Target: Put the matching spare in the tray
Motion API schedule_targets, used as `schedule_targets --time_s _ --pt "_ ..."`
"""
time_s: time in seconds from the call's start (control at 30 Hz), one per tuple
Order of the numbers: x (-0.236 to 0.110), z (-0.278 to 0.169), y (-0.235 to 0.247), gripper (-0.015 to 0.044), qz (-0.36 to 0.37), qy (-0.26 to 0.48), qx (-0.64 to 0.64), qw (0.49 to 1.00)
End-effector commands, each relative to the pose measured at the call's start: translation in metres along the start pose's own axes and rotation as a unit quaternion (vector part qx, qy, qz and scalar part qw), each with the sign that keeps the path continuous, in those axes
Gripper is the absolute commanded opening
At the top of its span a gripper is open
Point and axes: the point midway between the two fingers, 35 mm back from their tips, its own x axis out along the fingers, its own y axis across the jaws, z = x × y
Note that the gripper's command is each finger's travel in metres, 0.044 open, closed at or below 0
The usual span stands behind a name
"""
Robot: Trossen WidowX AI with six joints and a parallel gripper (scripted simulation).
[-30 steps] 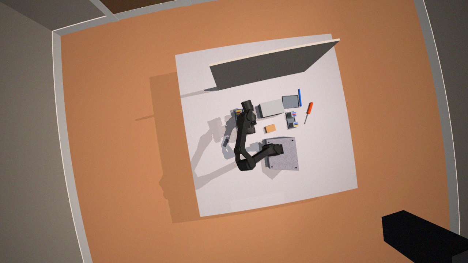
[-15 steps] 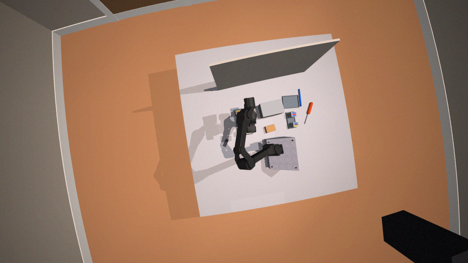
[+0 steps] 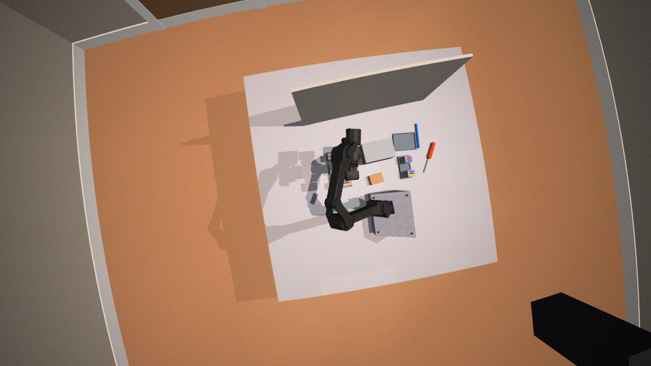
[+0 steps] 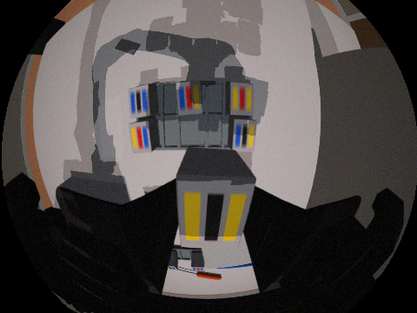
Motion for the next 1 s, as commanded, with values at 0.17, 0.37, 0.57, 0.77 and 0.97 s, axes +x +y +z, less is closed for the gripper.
schedule_targets --time_s 0.17,0.37,0.57,0.77,0.97 --pt "-0.008 -0.030 -0.033 0.0000 -0.005 0.011 -0.001 1.000" --pt "-0.012 -0.054 -0.053 0.0000 -0.006 0.015 0.000 1.000" --pt "-0.011 -0.080 -0.065 0.0000 -0.003 0.009 0.035 0.999" --pt "-0.013 -0.108 -0.079 0.0000 -0.004 0.010 0.038 0.999" --pt "-0.016 -0.140 -0.092 0.0000 -0.004 0.013 0.033 0.999"
